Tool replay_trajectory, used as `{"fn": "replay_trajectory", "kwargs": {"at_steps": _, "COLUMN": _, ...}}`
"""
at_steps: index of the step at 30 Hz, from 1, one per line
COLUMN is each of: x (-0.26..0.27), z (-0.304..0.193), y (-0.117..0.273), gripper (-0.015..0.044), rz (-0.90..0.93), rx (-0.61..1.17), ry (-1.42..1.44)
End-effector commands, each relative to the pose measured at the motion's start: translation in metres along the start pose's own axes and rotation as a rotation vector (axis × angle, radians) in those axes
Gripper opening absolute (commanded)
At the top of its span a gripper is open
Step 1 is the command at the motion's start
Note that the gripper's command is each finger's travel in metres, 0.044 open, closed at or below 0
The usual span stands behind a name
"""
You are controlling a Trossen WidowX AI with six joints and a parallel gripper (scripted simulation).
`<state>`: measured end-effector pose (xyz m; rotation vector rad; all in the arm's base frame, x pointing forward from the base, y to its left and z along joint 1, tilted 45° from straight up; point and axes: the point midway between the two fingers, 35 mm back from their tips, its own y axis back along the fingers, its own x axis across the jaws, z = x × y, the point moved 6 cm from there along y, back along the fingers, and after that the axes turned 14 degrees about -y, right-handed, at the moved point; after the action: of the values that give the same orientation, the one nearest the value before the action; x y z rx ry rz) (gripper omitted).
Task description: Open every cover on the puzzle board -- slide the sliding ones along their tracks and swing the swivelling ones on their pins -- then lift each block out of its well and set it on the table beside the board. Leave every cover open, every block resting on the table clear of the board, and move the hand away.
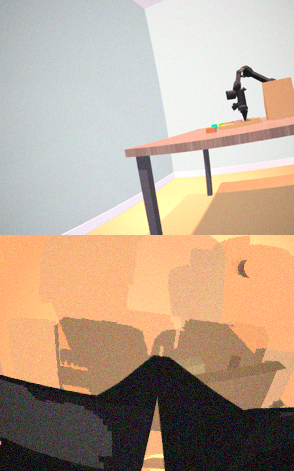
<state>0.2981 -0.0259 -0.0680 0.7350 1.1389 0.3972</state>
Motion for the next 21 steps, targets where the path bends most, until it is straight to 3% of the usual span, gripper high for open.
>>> {"fn": "replay_trajectory", "kwargs": {"at_steps": 1, "x": -0.001, "z": -0.006, "y": -0.001, "gripper": 0.0000, "rz": -0.001, "rx": 0.006, "ry": 0.000}}
{"fn": "replay_trajectory", "kwargs": {"at_steps": 21, "x": -0.007, "z": -0.027, "y": -0.001, "gripper": 0.0000, "rz": -0.001, "rx": 0.007, "ry": 0.001}}
